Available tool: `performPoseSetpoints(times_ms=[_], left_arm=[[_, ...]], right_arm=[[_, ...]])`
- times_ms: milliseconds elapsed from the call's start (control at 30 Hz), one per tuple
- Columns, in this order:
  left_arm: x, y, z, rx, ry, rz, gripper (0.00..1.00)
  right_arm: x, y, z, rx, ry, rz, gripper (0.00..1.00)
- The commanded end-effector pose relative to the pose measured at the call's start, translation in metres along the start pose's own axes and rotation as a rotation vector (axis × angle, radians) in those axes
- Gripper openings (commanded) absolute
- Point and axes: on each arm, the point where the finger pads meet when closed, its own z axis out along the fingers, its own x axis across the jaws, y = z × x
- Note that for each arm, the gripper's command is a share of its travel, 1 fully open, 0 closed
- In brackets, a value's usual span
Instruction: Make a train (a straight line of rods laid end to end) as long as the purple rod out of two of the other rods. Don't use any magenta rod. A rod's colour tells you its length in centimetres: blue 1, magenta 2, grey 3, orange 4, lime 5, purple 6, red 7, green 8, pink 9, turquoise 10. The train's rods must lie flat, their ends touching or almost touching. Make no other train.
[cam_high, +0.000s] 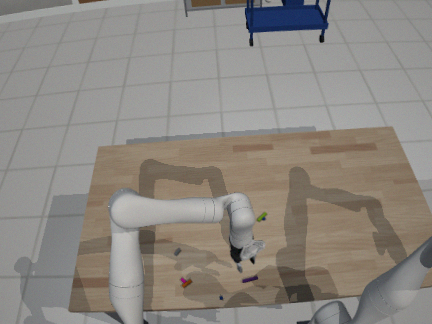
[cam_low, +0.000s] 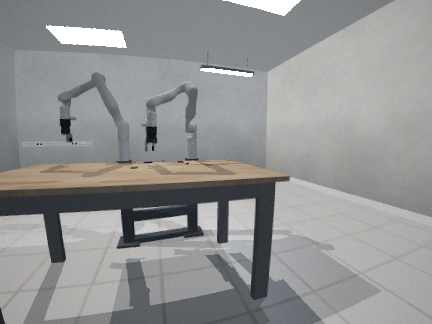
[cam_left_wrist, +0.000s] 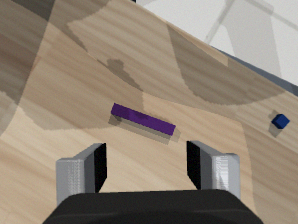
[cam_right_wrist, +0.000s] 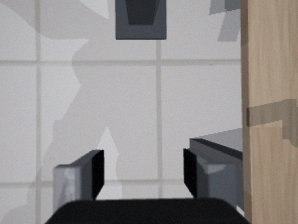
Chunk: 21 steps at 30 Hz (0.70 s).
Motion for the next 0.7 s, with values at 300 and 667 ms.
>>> performPoseSetpoints(times_ms=[300,667], left_arm=[[-0.079,0.040,0.006,0.007,0.025,-0.513,1.00],[-0.130,0.078,0.012,-0.002,0.026,-0.901,1.00]], right_arm=[[0.000,0.000,-0.001,-0.002,0.000,0.000,1.00],[0.000,0.000,-0.001,-0.002,0.000,0.000,1.00]])
